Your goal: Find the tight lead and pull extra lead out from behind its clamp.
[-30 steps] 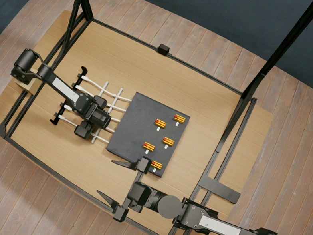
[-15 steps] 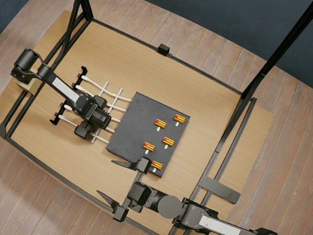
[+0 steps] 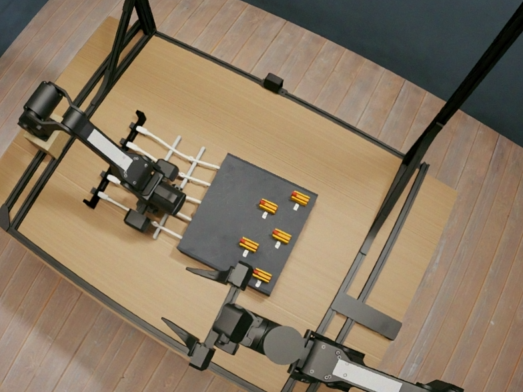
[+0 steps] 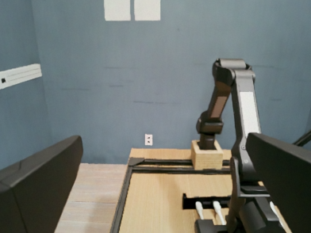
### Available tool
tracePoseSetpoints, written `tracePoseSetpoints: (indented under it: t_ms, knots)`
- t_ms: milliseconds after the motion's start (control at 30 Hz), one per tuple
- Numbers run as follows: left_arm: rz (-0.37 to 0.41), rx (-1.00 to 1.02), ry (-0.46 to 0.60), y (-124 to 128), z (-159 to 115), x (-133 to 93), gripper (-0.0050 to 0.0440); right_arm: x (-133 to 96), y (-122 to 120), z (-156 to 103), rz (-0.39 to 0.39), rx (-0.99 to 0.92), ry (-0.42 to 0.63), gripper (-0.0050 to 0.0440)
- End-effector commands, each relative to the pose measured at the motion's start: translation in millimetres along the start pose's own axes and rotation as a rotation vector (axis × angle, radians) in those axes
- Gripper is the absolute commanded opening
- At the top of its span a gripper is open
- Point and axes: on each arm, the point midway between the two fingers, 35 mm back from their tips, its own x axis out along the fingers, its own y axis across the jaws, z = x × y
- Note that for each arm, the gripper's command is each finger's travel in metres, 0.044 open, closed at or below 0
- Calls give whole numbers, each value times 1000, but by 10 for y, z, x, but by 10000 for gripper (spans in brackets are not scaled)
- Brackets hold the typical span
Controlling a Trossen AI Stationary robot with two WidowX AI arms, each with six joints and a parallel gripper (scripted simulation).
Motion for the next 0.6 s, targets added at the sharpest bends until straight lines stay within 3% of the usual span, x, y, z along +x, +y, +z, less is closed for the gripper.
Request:
tracePoseSetpoints:
  t_ms: [0,233,267,567]
  knots:
    - [0,0,-16,0,67,-10,440,-78,-4,51,-2,0,-24,-50]
    - [0,0,-16,0,67,-10,440,-78,-4,51,-2,0,-24,-50]
    - [0,0,-16,0,67,-10,440,-278,-3,51,-2,0,-24,-50]
    - [0,0,-16,0,67,-10,440,-278,-3,51,-2,0,-24,-50]
